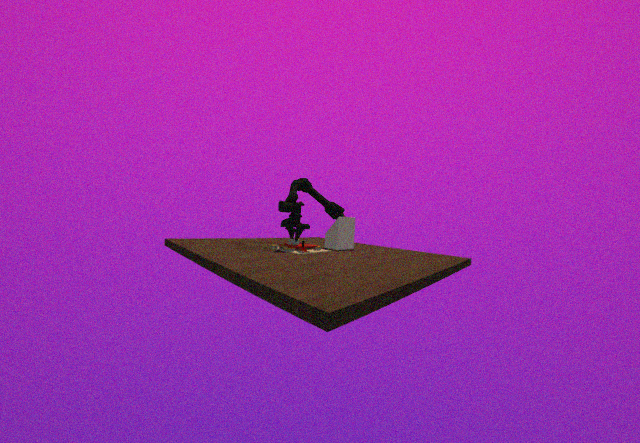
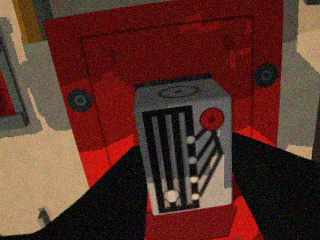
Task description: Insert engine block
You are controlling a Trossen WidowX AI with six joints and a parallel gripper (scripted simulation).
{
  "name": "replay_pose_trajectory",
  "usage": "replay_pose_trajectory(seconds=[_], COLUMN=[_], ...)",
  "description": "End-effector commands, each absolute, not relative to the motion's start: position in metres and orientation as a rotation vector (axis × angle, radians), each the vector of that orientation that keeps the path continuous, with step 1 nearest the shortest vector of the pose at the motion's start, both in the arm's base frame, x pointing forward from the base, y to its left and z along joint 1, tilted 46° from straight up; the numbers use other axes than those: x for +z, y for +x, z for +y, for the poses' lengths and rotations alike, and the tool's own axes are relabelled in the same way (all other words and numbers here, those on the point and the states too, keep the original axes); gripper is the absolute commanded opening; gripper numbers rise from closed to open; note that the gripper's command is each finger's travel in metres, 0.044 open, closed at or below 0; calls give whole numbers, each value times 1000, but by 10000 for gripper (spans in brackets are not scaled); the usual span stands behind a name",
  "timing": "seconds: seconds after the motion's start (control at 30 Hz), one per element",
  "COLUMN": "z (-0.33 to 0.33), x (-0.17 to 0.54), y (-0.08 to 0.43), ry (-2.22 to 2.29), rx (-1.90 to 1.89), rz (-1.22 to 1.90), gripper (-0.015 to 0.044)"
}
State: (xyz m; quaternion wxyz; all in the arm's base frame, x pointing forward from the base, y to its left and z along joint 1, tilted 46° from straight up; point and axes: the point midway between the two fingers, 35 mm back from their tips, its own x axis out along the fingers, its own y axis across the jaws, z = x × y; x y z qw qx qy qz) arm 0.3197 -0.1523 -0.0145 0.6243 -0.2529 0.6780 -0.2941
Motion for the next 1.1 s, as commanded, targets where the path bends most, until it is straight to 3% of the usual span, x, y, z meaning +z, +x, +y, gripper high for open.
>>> replay_pose_trajectory(seconds=[0.0,1.07], z=[-154,-158], x=[-15,-19], y=[319,319], ry=[-590,-590], rx=[-675,-675], rz=[1558,1558], gripper=[160,160])
